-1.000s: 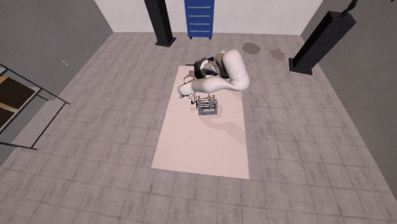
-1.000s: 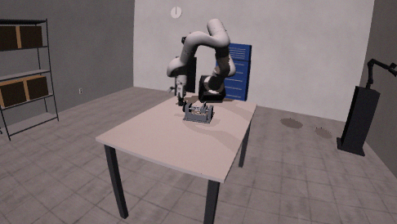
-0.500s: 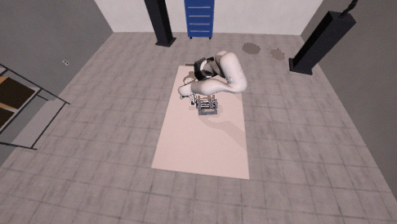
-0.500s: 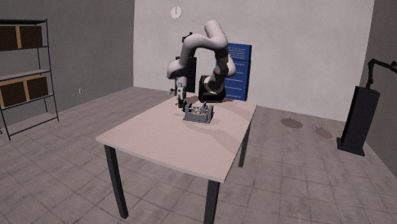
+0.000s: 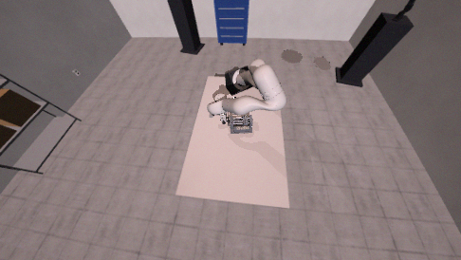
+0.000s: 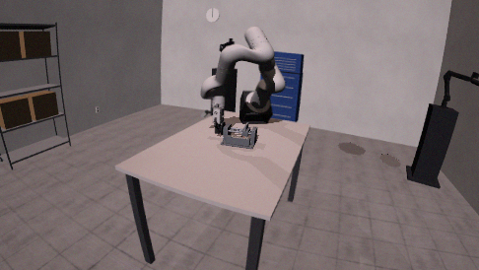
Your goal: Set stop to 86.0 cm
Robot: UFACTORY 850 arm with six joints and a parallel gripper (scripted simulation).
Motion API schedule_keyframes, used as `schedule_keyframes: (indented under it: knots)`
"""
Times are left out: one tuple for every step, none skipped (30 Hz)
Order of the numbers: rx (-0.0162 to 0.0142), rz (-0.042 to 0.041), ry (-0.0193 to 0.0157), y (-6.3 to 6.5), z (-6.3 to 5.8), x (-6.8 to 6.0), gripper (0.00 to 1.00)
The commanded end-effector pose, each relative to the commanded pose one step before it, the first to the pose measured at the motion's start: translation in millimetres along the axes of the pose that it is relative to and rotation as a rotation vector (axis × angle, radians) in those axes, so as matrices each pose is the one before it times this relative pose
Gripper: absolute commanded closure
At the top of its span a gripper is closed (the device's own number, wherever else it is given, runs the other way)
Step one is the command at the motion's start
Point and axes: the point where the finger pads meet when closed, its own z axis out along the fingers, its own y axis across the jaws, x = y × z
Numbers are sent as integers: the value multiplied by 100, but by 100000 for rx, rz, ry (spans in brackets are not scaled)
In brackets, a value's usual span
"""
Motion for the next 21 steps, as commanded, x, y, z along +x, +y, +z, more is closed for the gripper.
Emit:
schedule_keyframes:
  knots:
    - [361, -84, -2, -884, 457, 36, 94]
    - [0, 0, 0, 0, 0, 0, 94]
    - [-1, 0, 0, -192, 52, 1, 94]
    - [0, 0, 0, -192, 48, 0, 94]
    - [1, 0, 0, -186, 36, 0, 94]
    - [0, 0, 0, -173, 13, 1, 94]
    - [0, 0, 0, -174, 13, 0, 94]
    - [0, 0, 0, -168, 1, 0, 94]
    - [0, 0, 0, -159, -16, 0, 94]
    - [0, 0, 0, -159, -16, 0, 94]
    - [0, 0, 0, -157, -22, 0, 94]
    - [0, 0, -1, -146, -41, 0, 94]
    - [0, 0, 0, -147, -42, 0, 94]
    - [0, 0, 1, -147, -42, 0, 94]
    - [1, 0, -1, -136, -62, 0, 94]
    - [0, 0, 0, -135, -65, 0, 94]
    - [0, 0, 1, -135, -66, 0, 94]
    - [0, 0, 0, 0, 0, 0, 94]
    - [0, 0, 0, 0, 0, 0, 94]
    - [0, 0, 0, -129, -77, 0, 94]
    - [1, 0, -1, -122, -88, 0, 94]
